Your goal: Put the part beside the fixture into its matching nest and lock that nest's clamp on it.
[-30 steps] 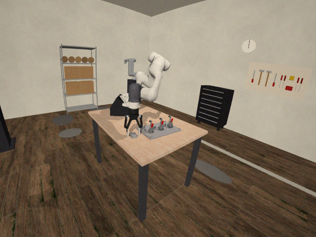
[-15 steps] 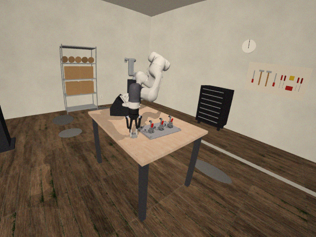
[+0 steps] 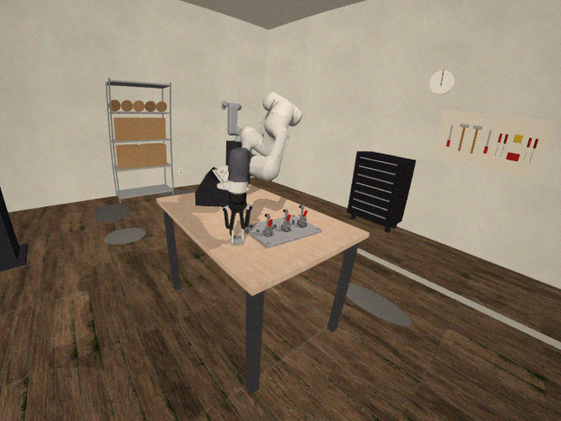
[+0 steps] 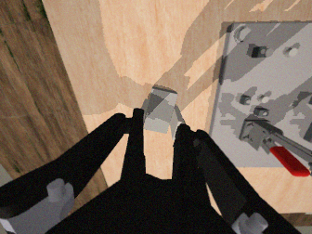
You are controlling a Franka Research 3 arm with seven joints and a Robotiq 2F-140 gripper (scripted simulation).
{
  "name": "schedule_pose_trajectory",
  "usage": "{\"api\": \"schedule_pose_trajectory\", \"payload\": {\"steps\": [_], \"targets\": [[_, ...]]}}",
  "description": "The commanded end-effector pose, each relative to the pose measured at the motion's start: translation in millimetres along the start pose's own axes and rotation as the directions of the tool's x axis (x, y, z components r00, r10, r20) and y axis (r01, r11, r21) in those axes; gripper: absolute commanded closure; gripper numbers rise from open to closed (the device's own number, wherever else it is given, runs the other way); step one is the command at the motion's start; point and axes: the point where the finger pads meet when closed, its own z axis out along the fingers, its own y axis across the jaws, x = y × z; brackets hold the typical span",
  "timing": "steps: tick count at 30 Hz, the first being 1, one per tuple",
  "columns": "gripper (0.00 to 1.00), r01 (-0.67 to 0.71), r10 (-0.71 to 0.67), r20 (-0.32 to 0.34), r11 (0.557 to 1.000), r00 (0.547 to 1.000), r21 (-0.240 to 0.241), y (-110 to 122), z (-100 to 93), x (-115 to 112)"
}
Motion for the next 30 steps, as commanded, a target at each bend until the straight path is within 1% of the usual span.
{"api": "schedule_pose_trajectory", "payload": {"steps": [1, 23, 30], "targets": [[1.00, 0.003, -0.003, 0.002, 1.000, 1.000, 0.000, -0.1, 0.7, -0.8], [1.00, 0.003, -0.003, 0.002, 1.000, 1.000, 0.000, -0.1, 0.6, -0.8], [1.00, 0.003, -0.003, 0.002, 1.000, 1.000, 0.000, -0.1, -4.2, -0.8]]}}
